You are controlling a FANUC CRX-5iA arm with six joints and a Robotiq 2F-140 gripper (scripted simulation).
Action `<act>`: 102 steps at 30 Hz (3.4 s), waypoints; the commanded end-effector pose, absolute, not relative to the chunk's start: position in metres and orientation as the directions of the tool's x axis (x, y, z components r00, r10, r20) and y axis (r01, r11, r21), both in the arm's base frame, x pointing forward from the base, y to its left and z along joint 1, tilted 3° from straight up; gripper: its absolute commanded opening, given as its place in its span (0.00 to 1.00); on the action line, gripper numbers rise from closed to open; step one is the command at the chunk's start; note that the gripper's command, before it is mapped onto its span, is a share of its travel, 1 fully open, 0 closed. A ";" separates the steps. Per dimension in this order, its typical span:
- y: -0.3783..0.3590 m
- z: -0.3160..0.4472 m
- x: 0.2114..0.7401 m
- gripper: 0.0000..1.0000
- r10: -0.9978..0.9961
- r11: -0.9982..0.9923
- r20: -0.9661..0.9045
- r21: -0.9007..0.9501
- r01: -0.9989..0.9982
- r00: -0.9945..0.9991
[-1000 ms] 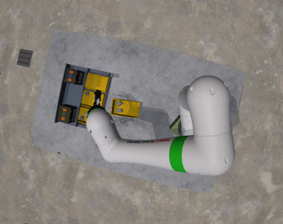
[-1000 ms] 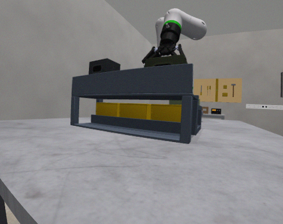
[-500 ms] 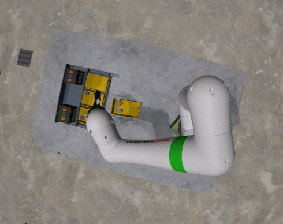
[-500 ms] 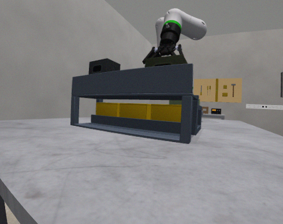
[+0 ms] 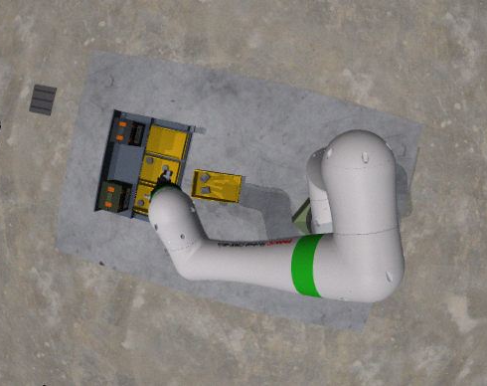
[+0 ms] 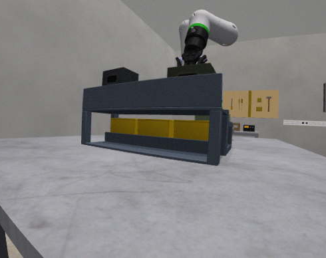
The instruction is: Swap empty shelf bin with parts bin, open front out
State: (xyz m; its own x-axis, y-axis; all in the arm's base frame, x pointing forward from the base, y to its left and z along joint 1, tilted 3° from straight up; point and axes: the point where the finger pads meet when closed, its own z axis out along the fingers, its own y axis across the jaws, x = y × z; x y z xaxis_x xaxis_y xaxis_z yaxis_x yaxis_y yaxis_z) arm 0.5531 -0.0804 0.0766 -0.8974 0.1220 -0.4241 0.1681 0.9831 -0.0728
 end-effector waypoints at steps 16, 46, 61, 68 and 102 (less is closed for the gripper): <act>-0.080 0.077 0.554 0.10 0.122 0.983 -0.426 -0.073 0.168 -0.897; -0.080 0.077 0.554 0.10 0.153 0.987 -0.101 -0.028 0.156 -0.983; -0.079 0.077 0.552 0.10 0.153 0.988 -0.040 -0.020 0.154 -0.987; -0.067 0.075 0.530 0.10 0.140 0.990 -0.040 -0.020 0.140 -0.989; -0.025 0.045 0.406 0.10 0.064 0.998 -0.038 -0.023 0.065 -0.997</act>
